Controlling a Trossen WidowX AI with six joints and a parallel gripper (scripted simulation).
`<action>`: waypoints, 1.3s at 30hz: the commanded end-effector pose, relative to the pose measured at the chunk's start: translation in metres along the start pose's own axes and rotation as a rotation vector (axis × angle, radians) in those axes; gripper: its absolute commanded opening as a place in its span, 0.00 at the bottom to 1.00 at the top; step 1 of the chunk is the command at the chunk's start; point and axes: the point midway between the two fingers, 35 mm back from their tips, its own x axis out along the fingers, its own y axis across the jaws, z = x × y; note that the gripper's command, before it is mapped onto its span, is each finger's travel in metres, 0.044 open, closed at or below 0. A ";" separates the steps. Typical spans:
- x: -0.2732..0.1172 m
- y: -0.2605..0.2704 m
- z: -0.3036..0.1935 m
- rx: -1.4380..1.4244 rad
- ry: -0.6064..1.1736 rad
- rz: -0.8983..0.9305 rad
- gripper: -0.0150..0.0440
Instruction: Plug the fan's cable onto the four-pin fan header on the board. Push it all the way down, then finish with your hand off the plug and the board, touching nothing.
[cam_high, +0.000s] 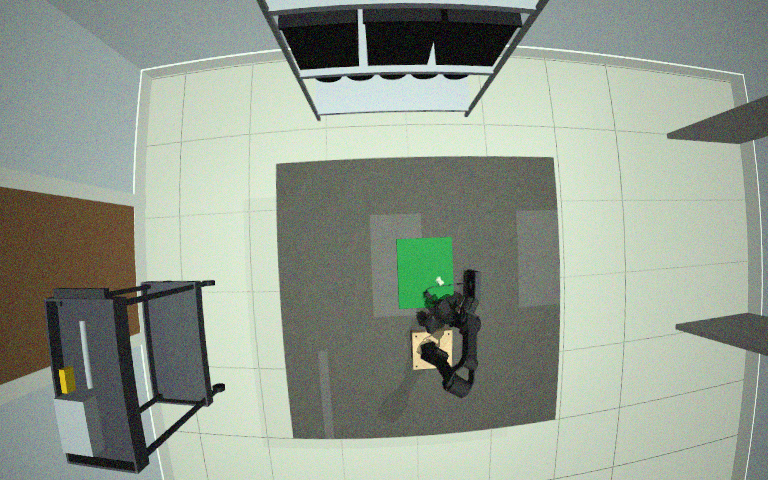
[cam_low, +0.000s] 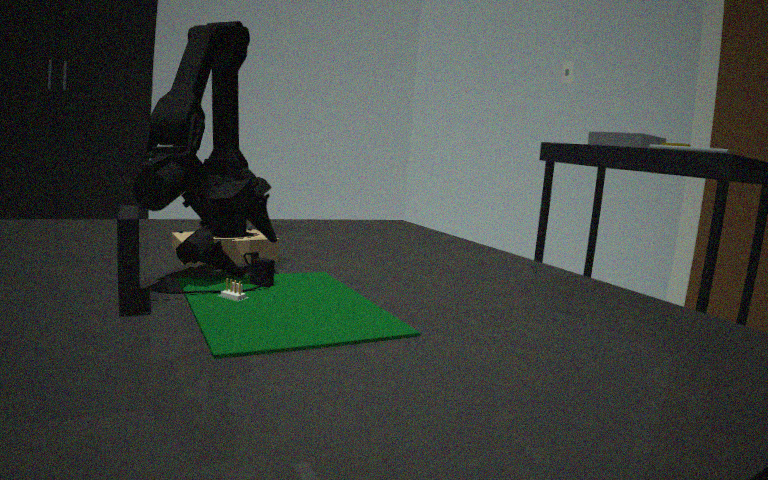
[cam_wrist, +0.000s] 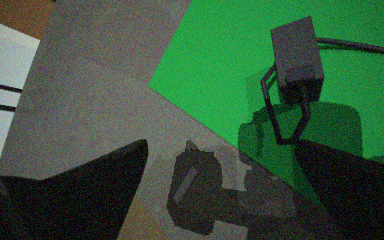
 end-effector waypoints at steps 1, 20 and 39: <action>0.004 -0.020 0.063 -0.300 0.171 -0.093 1.00; -0.027 0.005 0.084 -0.257 0.418 -0.282 1.00; -0.053 0.027 0.096 -0.246 0.523 -0.438 1.00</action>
